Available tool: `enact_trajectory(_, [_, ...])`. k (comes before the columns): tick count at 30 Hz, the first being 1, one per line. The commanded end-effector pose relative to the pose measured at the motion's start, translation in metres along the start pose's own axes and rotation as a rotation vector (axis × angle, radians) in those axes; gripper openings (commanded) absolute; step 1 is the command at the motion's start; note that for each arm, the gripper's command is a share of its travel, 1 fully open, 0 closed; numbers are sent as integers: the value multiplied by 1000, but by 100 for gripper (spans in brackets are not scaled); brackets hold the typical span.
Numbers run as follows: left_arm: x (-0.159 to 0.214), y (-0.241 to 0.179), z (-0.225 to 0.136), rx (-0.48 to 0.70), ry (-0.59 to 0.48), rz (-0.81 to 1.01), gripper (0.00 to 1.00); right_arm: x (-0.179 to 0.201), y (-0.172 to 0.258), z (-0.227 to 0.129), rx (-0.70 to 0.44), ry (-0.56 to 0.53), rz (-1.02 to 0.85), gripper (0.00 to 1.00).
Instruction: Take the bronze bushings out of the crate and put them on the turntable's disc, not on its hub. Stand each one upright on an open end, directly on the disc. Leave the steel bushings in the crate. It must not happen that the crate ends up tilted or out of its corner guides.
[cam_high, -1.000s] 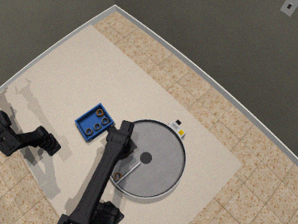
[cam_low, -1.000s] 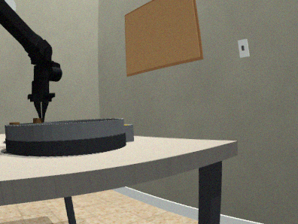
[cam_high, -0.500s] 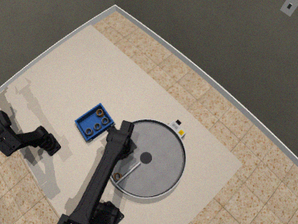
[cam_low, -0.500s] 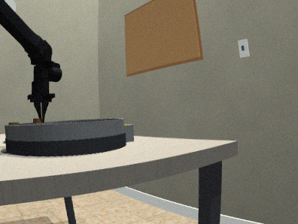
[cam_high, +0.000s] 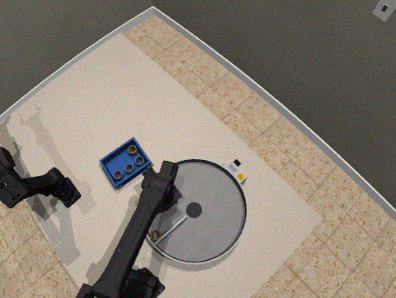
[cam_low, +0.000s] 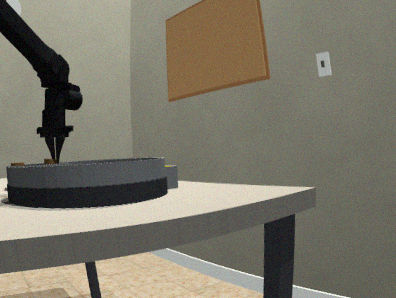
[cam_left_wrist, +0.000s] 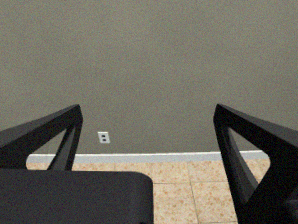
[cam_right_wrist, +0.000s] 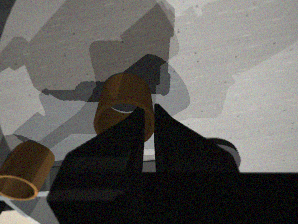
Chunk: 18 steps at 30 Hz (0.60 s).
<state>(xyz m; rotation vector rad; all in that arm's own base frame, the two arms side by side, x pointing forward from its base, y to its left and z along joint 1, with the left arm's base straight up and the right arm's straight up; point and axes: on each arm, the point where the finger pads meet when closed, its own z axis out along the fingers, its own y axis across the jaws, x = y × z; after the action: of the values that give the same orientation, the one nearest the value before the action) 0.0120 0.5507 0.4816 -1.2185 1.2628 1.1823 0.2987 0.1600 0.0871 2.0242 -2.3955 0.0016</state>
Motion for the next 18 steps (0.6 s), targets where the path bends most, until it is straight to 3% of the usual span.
enact_trajectory(1, [-19, 4, -7, -8, -44, -14, 100, -3, -10, -6, 24, -23, 4, 0])
enact_trajectory(18, [-19, 4, -7, -8, -44, -14, 100, -3, -10, -5, 23, -22, 4, 0])
